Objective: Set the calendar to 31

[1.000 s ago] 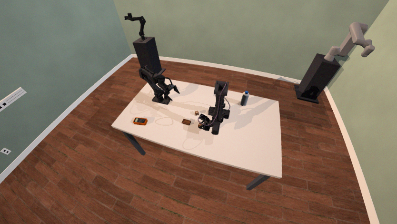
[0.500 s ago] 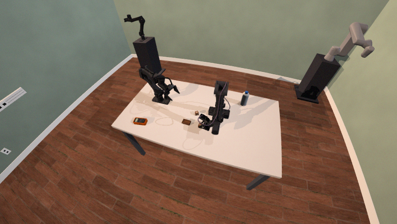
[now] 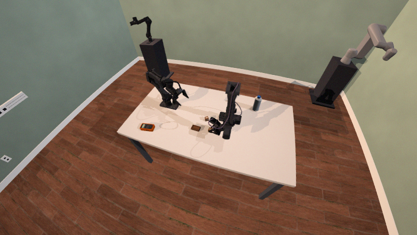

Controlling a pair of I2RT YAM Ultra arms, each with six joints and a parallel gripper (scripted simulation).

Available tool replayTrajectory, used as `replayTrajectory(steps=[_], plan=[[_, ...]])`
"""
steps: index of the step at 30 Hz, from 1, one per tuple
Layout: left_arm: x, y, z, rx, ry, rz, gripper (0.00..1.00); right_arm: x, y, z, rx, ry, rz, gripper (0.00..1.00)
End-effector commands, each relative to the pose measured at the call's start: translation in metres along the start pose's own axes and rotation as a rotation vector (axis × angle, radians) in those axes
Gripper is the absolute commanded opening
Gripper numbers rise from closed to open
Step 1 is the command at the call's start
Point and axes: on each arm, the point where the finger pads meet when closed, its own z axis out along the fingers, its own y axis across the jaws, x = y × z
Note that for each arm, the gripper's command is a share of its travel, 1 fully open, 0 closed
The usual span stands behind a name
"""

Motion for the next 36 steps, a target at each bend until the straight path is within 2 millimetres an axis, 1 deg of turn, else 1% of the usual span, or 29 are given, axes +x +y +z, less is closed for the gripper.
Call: replayTrajectory(steps=[1, 3, 5, 7, 8, 10, 12, 16, 22, 24, 25, 26, 27, 29, 33, 36], plan=[[-0.032, 0.008, -0.023, -0.008, -0.032, 0.001, 0.26, -0.014, -0.002, -0.007, 0.01, -0.054, 0.005, 1.0], [-0.037, 0.008, -0.027, -0.008, -0.032, 0.001, 0.26, -0.014, -0.002, -0.007, 0.01, -0.054, 0.005, 1.0], [-0.036, 0.012, -0.027, -0.021, -0.029, 0.02, 0.26, -0.014, -0.002, -0.007, 0.01, -0.054, 0.005, 1.0], [-0.03, 0.014, -0.024, -0.031, -0.015, 0.036, 0.26, -0.014, -0.002, -0.007, 0.01, -0.054, 0.005, 1.0], [-0.024, 0.019, -0.021, -0.047, -0.01, 0.059, 0.26, -0.014, -0.002, -0.007, 0.01, -0.054, 0.005, 1.0], [-0.013, 0.018, -0.014, -0.06, -0.003, 0.069, 0.26, -0.014, -0.002, -0.007, 0.01, -0.054, 0.005, 1.0], [-0.013, 0.018, -0.014, -0.06, -0.003, 0.069, 0.26, -0.014, -0.002, -0.007, 0.01, -0.054, 0.005, 1.0], [0.002, 0.011, -0.002, -0.056, 0.002, 0.062, 0.26, -0.014, -0.002, -0.007, 0.01, -0.054, 0.005, 1.0], [0.009, -0.002, 0.004, -0.023, -0.002, 0.018, 0.26, -0.014, -0.002, -0.007, 0.01, -0.054, 0.005, 1.0], [0.01, -0.004, 0.004, -0.018, 0.003, -0.023, 0.26, -0.014, -0.002, -0.007, 0.01, -0.054, 0.005, 1.0], [0.01, -0.001, 0.004, -0.012, 0.016, -0.049, 0.26, -0.014, -0.002, -0.007, 0.01, -0.054, 0.005, 1.0], [0.01, 0.001, 0.004, -0.008, 0.027, -0.084, 0.26, -0.014, -0.002, -0.007, 0.01, -0.054, 0.005, 1.0], [0.01, 0.0, 0.004, 0.008, 0.036, -0.137, 0.26, -0.014, -0.002, -0.007, 0.01, -0.054, 0.005, 1.0], [0.01, 0.0, 0.004, 0.008, 0.036, -0.137, 0.26, -0.014, -0.002, -0.007, 0.01, -0.054, 0.005, 1.0], [0.008, 0.007, 0.004, 0.038, 0.095, -0.37, 0.26, -0.014, -0.002, -0.007, 0.01, -0.054, 0.005, 1.0], [0.006, 0.014, 0.003, 0.048, 0.135, -0.499, 0.26, -0.014, -0.002, -0.007, 0.01, -0.054, 0.005, 1.0]])
